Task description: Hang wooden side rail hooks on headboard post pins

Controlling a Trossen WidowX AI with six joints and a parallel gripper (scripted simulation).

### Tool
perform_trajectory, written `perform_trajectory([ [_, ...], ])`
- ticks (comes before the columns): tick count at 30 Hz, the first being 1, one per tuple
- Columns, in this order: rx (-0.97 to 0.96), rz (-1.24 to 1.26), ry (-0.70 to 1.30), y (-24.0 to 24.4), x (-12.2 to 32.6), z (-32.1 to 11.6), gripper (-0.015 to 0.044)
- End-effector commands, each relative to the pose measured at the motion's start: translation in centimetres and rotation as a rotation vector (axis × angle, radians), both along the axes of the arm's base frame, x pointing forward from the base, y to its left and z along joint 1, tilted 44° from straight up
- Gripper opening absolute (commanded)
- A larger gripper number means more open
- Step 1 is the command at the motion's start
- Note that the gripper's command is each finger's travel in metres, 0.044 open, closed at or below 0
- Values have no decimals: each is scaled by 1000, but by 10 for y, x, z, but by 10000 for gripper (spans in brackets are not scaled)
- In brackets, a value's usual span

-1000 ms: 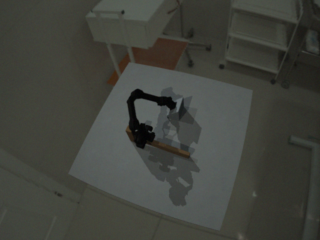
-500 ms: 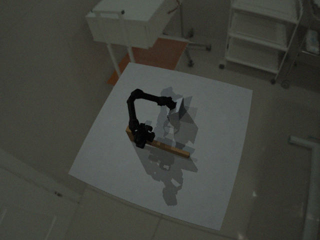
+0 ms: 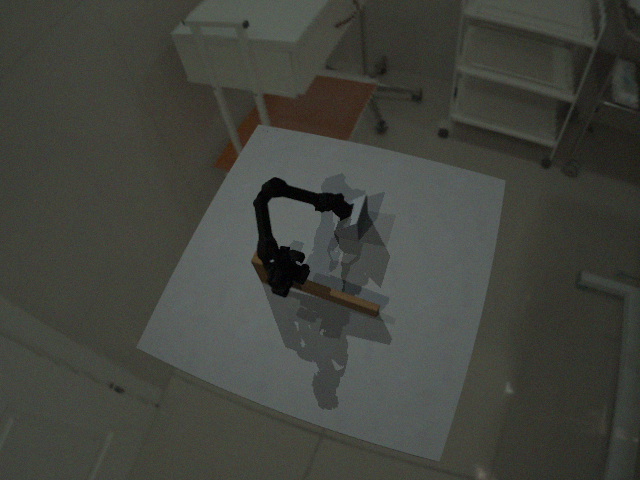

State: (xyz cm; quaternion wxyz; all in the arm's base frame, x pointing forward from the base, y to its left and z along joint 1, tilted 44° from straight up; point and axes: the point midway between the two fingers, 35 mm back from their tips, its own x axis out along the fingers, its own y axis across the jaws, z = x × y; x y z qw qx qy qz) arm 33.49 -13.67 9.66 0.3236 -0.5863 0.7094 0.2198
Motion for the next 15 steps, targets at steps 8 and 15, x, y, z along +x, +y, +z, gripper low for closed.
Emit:
perform_trajectory([
  [8,-2,8,-4,-1,2,1,0],
  [15,-2,8,-4,-1,2,0,0],
])
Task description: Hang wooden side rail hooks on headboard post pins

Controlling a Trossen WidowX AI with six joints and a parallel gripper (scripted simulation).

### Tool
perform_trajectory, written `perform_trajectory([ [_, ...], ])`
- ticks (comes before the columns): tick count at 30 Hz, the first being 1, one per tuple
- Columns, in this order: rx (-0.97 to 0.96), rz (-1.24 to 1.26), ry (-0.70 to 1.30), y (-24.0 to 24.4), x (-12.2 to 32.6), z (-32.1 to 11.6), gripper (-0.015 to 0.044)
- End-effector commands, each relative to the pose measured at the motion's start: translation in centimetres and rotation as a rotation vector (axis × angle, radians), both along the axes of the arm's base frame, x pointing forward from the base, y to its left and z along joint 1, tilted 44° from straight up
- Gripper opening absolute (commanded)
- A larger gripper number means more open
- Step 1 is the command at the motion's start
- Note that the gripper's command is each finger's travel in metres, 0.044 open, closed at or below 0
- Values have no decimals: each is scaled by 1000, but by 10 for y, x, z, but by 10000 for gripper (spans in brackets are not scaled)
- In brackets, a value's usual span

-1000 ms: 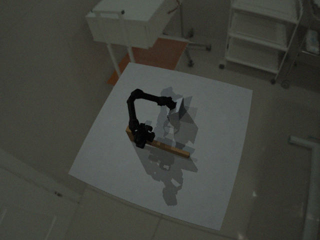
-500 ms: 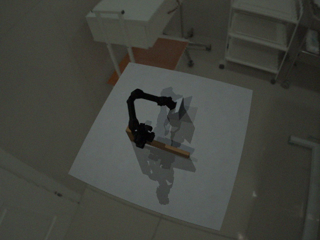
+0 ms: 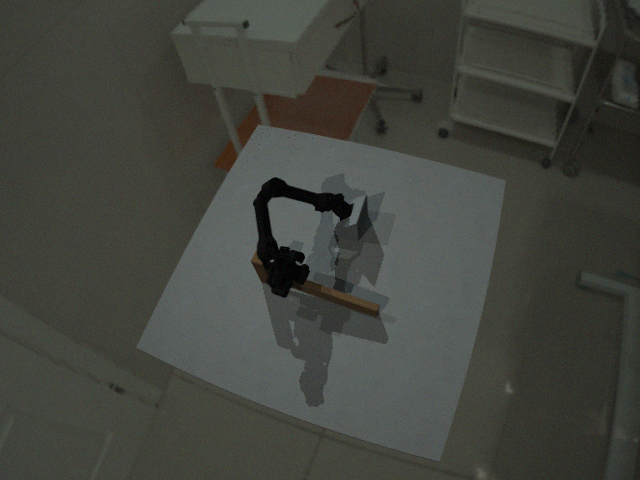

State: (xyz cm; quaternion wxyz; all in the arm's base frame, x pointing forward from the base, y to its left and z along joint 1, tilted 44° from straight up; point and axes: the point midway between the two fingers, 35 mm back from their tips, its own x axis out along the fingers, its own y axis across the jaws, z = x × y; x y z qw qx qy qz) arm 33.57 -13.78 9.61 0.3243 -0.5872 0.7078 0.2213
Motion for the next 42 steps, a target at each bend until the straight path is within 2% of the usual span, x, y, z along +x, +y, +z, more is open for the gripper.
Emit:
perform_trajectory([
  [1,-5,4,-4,0,1,1,0],
  [42,-6,4,-4,-5,0,-4,0],
])
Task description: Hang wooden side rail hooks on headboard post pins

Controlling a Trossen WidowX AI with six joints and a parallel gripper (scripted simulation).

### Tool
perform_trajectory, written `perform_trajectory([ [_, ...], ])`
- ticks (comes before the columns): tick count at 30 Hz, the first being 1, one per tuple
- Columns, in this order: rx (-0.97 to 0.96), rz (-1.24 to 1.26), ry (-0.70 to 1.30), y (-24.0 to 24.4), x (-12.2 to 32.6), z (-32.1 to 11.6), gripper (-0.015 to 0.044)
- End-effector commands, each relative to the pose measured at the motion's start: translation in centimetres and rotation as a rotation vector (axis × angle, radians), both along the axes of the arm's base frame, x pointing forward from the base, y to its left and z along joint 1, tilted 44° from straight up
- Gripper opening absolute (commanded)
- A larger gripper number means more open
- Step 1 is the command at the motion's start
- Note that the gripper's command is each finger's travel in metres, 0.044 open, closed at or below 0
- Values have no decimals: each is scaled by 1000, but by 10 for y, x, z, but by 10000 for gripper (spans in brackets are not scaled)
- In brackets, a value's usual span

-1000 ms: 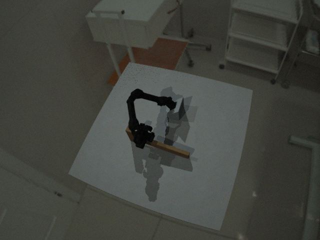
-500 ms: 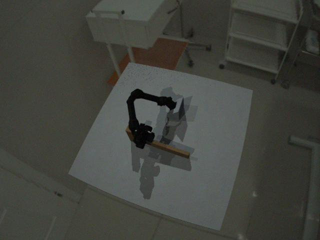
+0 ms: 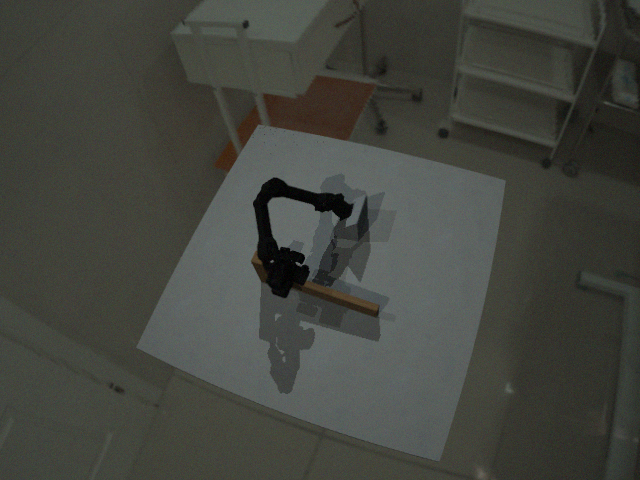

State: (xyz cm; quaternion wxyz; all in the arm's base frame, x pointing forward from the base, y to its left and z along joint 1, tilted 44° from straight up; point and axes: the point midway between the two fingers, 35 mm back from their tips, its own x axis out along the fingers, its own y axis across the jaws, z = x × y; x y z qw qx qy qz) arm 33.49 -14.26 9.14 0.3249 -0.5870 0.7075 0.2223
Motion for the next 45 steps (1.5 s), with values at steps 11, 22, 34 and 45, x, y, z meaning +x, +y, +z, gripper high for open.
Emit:
perform_trajectory([
  [11,-8,3,-4,-2,1,-1,0],
  [22,-8,3,-4,-3,1,-2,0],
  [34,-2,5,1,-2,0,-3,131],
  [45,-3,4,-1,9,2,8,420],
])
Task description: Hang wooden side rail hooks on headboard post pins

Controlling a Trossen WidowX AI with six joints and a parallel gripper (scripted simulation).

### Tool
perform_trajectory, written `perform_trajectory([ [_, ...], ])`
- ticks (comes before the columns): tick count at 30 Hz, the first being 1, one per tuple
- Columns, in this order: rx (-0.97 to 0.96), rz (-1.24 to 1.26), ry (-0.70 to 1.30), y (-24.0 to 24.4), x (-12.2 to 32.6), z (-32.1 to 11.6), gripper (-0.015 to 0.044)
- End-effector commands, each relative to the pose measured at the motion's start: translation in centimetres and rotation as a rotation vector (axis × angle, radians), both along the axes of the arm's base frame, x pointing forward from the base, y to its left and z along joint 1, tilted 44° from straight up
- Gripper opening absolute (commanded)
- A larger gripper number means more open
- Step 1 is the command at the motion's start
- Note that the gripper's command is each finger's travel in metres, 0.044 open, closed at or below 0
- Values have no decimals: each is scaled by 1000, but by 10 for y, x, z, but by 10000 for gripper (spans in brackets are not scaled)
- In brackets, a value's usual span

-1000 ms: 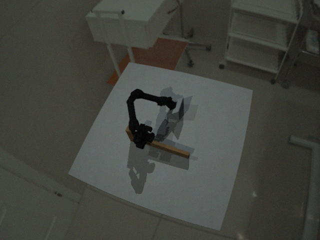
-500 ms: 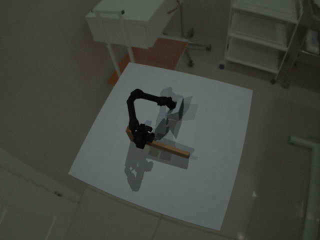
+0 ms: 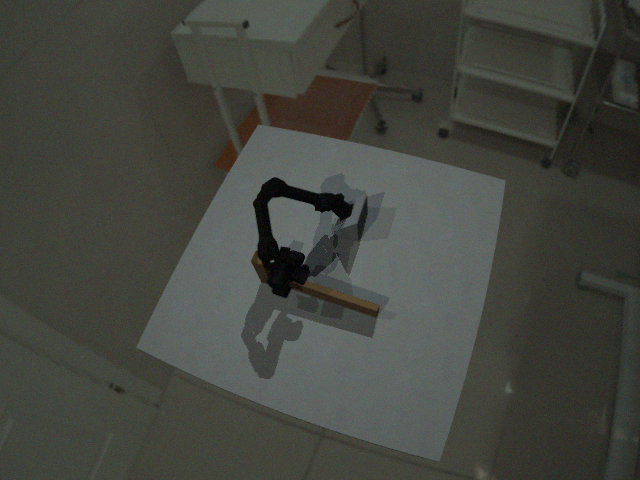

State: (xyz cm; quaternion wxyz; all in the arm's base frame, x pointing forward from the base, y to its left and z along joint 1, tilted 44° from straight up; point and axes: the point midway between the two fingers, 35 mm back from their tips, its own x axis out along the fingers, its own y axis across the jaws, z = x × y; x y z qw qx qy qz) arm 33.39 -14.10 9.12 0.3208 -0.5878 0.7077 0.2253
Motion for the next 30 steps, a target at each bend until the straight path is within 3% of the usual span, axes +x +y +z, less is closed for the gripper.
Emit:
perform_trajectory([
  [1,-2,-1,-11,13,4,13,440],
  [7,-5,-1,-13,25,5,26,440],
  [14,-4,-1,-13,46,10,5,440],
  [30,-5,9,-12,45,11,8,440],
])
